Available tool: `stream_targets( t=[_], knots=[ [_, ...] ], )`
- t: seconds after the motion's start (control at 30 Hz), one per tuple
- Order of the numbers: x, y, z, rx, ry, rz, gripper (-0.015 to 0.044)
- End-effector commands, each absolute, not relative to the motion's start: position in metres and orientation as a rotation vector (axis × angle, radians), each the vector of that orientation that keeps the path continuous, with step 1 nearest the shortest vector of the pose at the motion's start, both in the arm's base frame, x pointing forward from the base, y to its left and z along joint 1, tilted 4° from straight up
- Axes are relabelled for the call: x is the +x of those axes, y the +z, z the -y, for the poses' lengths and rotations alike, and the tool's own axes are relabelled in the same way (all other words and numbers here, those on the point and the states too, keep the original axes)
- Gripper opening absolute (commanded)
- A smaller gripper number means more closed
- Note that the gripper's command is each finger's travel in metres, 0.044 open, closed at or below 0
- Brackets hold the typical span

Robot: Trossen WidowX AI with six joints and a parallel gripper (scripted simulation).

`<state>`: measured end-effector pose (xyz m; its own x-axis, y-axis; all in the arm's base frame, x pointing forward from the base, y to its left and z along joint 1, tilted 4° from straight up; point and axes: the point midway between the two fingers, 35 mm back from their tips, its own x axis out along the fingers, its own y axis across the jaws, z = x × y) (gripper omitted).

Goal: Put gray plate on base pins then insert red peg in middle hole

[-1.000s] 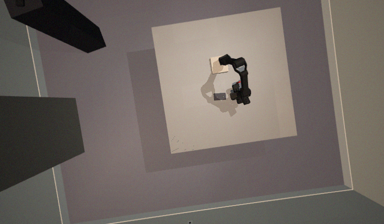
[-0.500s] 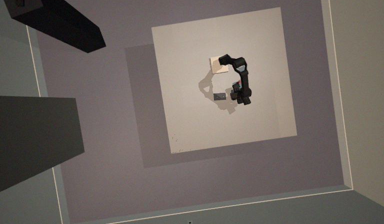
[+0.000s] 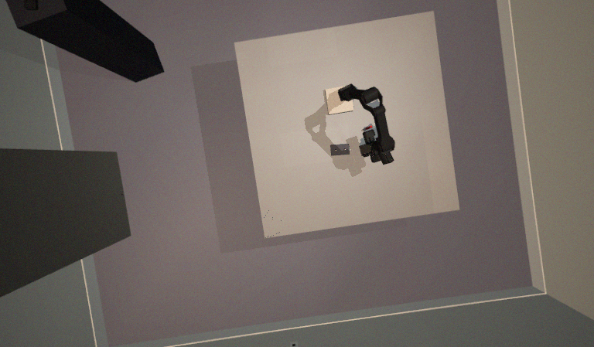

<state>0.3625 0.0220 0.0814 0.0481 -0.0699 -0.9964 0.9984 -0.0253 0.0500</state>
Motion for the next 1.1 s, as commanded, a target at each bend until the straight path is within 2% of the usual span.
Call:
stream_targets(
  t=[0.0, 0.67, 1.07],
  knots=[
    [0.364, 0.098, -0.025, 1.211, -1.219, -1.105, 0.0],
    [0.357, 0.161, -0.031, 1.212, -1.219, -1.105, 0.0],
    [0.358, 0.154, -0.009, 1.235, -1.241, -1.088, 0.0]
  ],
)
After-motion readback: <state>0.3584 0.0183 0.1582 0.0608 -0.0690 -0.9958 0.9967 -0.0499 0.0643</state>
